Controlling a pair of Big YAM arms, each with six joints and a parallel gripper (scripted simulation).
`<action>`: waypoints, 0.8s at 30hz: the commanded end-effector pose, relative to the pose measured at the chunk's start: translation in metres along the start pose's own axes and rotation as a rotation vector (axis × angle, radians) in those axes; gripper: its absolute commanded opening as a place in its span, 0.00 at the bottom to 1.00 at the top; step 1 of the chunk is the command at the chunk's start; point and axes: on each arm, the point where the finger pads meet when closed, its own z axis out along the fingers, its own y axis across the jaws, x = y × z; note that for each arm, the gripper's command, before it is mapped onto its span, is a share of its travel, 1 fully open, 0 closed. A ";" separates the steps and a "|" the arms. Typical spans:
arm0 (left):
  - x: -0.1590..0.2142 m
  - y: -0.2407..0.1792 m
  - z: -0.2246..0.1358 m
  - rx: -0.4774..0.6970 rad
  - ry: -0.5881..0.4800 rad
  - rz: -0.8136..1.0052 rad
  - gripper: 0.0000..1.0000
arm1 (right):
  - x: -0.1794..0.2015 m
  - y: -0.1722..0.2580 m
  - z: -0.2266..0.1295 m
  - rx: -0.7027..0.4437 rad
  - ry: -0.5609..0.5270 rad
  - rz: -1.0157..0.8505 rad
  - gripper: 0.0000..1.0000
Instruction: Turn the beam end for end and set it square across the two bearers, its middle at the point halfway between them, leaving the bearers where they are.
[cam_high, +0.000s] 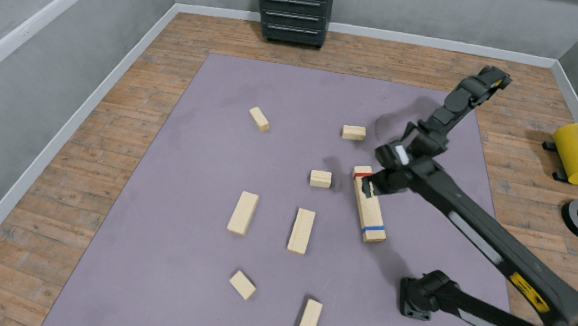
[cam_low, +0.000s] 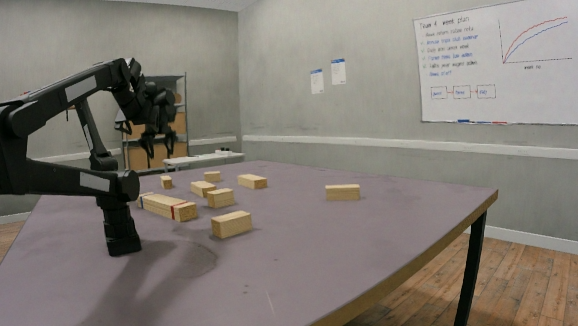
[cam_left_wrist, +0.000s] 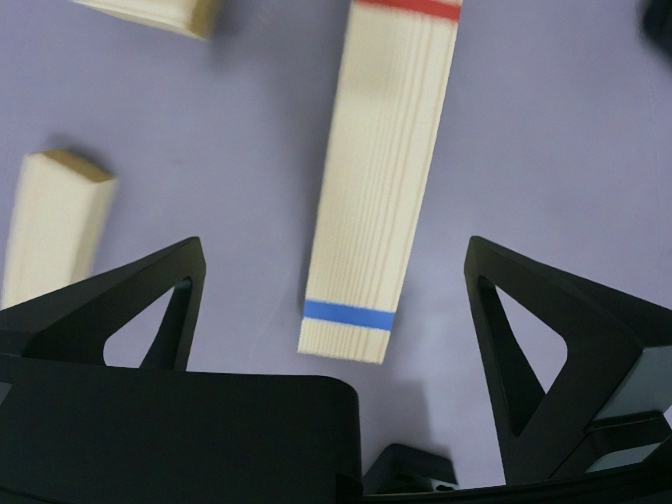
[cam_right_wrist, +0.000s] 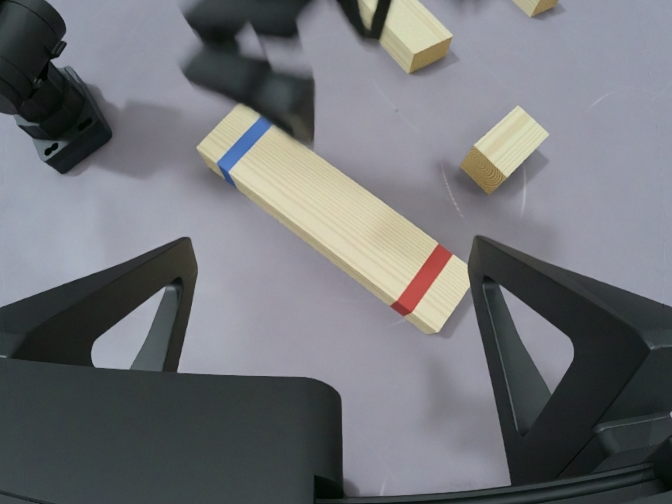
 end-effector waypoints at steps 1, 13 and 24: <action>-0.008 -0.010 0.047 0.015 0.080 0.091 0.96 | -0.006 0.003 -0.006 -0.008 -0.002 0.011 1.00; 0.021 -0.030 0.121 0.040 0.261 0.173 0.96 | -0.006 0.003 -0.006 -0.008 -0.002 0.010 1.00; 0.034 -0.028 0.153 0.040 0.278 0.153 0.96 | -0.009 0.000 -0.006 0.001 -0.014 0.017 1.00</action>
